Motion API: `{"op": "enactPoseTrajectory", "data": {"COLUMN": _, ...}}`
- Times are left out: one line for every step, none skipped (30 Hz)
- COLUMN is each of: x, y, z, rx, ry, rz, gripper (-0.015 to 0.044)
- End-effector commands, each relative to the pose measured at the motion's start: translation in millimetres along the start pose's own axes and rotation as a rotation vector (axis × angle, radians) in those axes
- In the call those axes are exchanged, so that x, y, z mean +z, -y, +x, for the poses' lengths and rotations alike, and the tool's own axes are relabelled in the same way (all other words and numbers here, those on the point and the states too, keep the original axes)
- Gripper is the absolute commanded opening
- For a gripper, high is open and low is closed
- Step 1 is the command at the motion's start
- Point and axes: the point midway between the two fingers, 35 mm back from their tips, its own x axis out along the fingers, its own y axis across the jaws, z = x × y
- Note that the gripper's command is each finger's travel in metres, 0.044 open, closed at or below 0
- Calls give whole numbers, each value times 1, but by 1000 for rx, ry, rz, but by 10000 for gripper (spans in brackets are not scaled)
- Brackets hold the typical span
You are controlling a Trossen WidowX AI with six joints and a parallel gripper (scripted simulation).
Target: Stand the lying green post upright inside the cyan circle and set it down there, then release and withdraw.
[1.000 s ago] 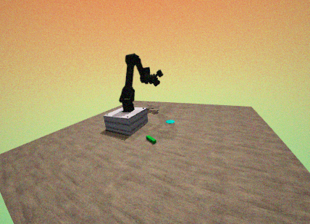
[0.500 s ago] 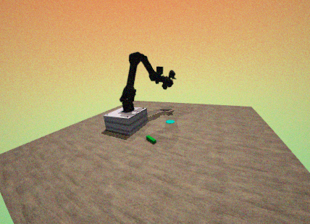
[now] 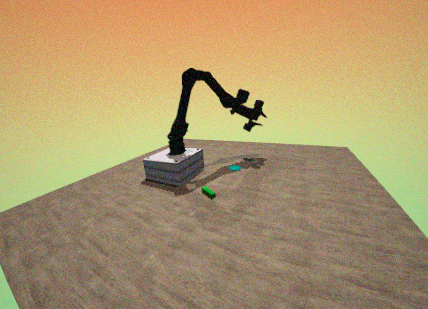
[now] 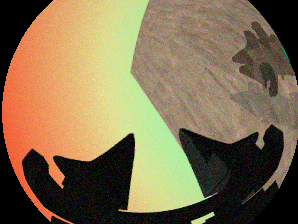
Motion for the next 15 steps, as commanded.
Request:
{"op": "enactPoseTrajectory", "data": {"x": 47, "y": 1, "z": 2, "rx": -61, "ry": 74, "rz": -89, "gripper": 232}}
{"op": "enactPoseTrajectory", "data": {"x": 61, "y": 3, "z": 2, "rx": -83, "ry": 95, "rz": -114, "gripper": 232}}
{"op": "enactPoseTrajectory", "data": {"x": 75, "y": 5, "z": 2, "rx": -107, "ry": 116, "rz": -138, "gripper": 232}}
{"op": "enactPoseTrajectory", "data": {"x": 89, "y": 7, "z": 1, "rx": -131, "ry": 135, "rz": -161, "gripper": 232}}
{"op": "enactPoseTrajectory", "data": {"x": 103, "y": 10, "z": 0, "rx": -157, "ry": 153, "rz": -183, "gripper": 232}}
{"op": "enactPoseTrajectory", "data": {"x": 116, "y": 13, "z": -2, "rx": -183, "ry": 170, "rz": -205, "gripper": 232}}
{"op": "enactPoseTrajectory", "data": {"x": 130, "y": 16, "z": -4, "rx": -209, "ry": 186, "rz": -226, "gripper": 232}}
{"op": "enactPoseTrajectory", "data": {"x": 143, "y": 19, "z": -7, "rx": -236, "ry": 201, "rz": -246, "gripper": 232}}
{"op": "enactPoseTrajectory", "data": {"x": 156, "y": 22, "z": -10, "rx": -264, "ry": 214, "rz": -266, "gripper": 232}}
{"op": "enactPoseTrajectory", "data": {"x": 169, "y": 26, "z": -13, "rx": -292, "ry": 227, "rz": -285, "gripper": 232}}
{"op": "enactPoseTrajectory", "data": {"x": 182, "y": 29, "z": -17, "rx": -320, "ry": 238, "rz": -303, "gripper": 232}}
{"op": "enactPoseTrajectory", "data": {"x": 194, "y": 33, "z": -21, "rx": -349, "ry": 247, "rz": -320, "gripper": 232}}
{"op": "enactPoseTrajectory", "data": {"x": 206, "y": 37, "z": -26, "rx": -379, "ry": 256, "rz": -336, "gripper": 232}}
{"op": "enactPoseTrajectory", "data": {"x": 218, "y": 41, "z": -30, "rx": -408, "ry": 263, "rz": -352, "gripper": 232}}
{"op": "enactPoseTrajectory", "data": {"x": 229, "y": 45, "z": -36, "rx": -438, "ry": 268, "rz": -366, "gripper": 232}}
